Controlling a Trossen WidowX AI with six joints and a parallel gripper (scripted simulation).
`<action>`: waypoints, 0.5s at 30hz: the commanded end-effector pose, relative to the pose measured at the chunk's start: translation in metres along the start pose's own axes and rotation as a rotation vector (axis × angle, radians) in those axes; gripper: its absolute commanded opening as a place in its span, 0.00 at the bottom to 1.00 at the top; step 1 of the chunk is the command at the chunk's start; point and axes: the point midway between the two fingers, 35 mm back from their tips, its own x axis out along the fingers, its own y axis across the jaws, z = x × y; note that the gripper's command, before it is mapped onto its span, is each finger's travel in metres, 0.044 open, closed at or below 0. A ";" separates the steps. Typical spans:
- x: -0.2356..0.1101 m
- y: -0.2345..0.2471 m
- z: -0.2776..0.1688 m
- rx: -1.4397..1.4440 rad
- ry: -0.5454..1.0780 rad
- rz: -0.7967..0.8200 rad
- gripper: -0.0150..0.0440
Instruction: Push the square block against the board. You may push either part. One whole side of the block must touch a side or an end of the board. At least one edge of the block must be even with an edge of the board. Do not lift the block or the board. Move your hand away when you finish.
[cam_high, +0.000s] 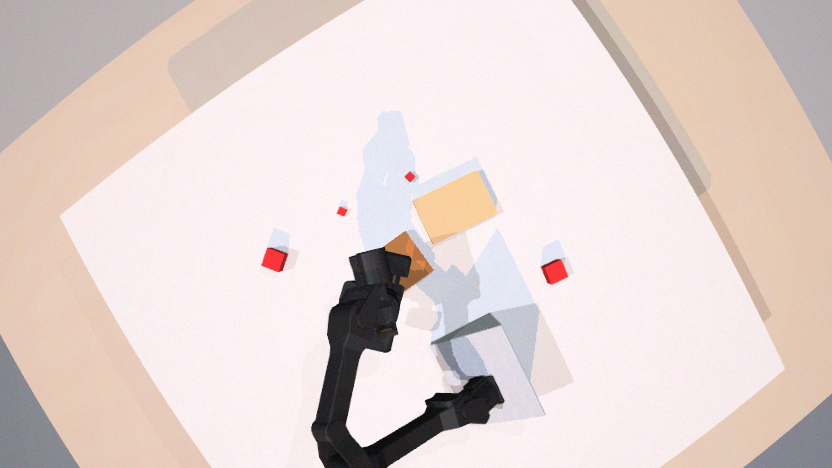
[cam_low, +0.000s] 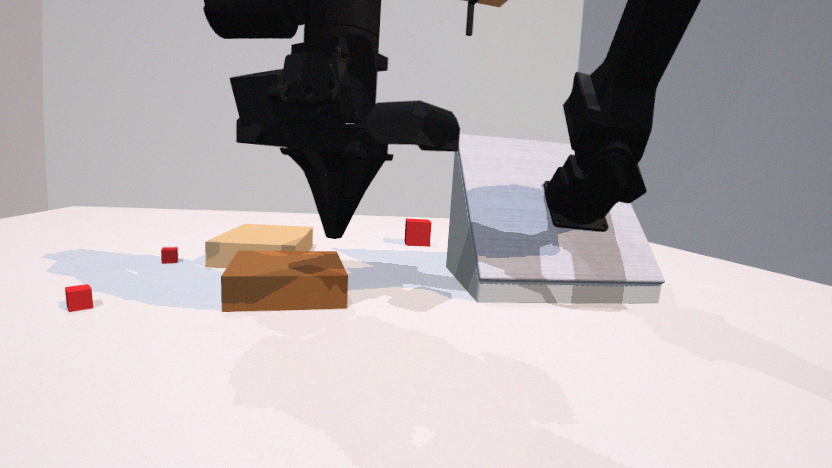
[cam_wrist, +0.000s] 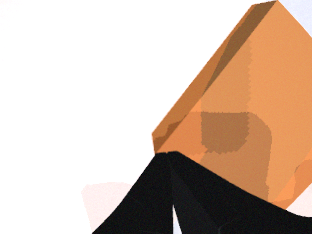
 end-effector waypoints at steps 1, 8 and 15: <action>0.000 0.002 -0.011 0.154 0.003 -0.006 0.25; 0.001 0.006 -0.026 0.396 0.002 -0.004 0.25; 0.002 0.010 -0.040 0.638 0.000 -0.001 0.25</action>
